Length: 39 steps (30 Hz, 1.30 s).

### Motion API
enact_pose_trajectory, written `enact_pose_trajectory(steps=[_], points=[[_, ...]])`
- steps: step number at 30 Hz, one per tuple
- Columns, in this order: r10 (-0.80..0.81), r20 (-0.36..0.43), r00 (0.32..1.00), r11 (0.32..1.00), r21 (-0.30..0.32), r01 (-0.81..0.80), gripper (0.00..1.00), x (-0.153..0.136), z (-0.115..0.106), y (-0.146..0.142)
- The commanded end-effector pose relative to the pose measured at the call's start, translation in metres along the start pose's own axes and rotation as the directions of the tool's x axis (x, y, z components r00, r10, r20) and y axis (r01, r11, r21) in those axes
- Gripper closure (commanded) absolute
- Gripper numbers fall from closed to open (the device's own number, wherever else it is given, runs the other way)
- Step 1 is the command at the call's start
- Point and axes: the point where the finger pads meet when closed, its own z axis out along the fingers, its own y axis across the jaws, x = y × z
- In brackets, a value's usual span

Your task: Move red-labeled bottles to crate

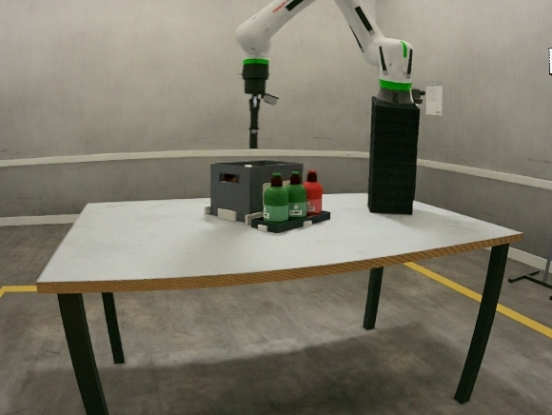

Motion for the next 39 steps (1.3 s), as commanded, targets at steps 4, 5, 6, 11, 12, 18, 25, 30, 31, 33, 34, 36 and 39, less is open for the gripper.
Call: enact_pose_trajectory(steps=[4,5,6,11,12,18,25,30,31,33,34,36,39], points=[[0.005,0.003,1.000,1.000,0.004,-0.005,0.90,0.050,-0.001,0.046],[0.006,0.003,1.000,1.000,0.004,-0.006,0.90,0.057,-0.001,0.051],[0.006,0.003,1.000,1.000,0.004,-0.006,0.90,0.064,-0.001,0.056],[0.009,0.003,1.000,1.000,0.004,-0.009,0.90,0.102,-0.001,0.077],[0.010,0.003,1.000,1.000,0.004,-0.010,0.90,0.108,-0.001,0.080],[0.013,0.004,1.000,1.000,0.003,-0.013,0.90,0.156,0.000,0.096],[0.015,0.004,1.000,1.000,0.002,-0.015,0.56,0.185,0.000,0.101],[0.015,0.004,1.000,1.000,0.002,-0.015,0.56,0.185,0.000,0.101],[0.015,0.004,1.000,1.000,0.002,-0.015,0.56,0.185,0.000,0.101],[0.015,0.004,1.000,1.000,0.002,-0.015,0.56,0.185,0.000,0.101],[0.015,0.004,1.000,1.000,0.002,-0.015,0.56,0.185,0.000,0.101],[0.015,0.004,1.000,1.000,0.002,-0.015,0.56,0.185,0.000,0.101],[0.015,0.004,1.000,1.000,0.002,-0.015,0.56,0.185,0.000,0.101]])
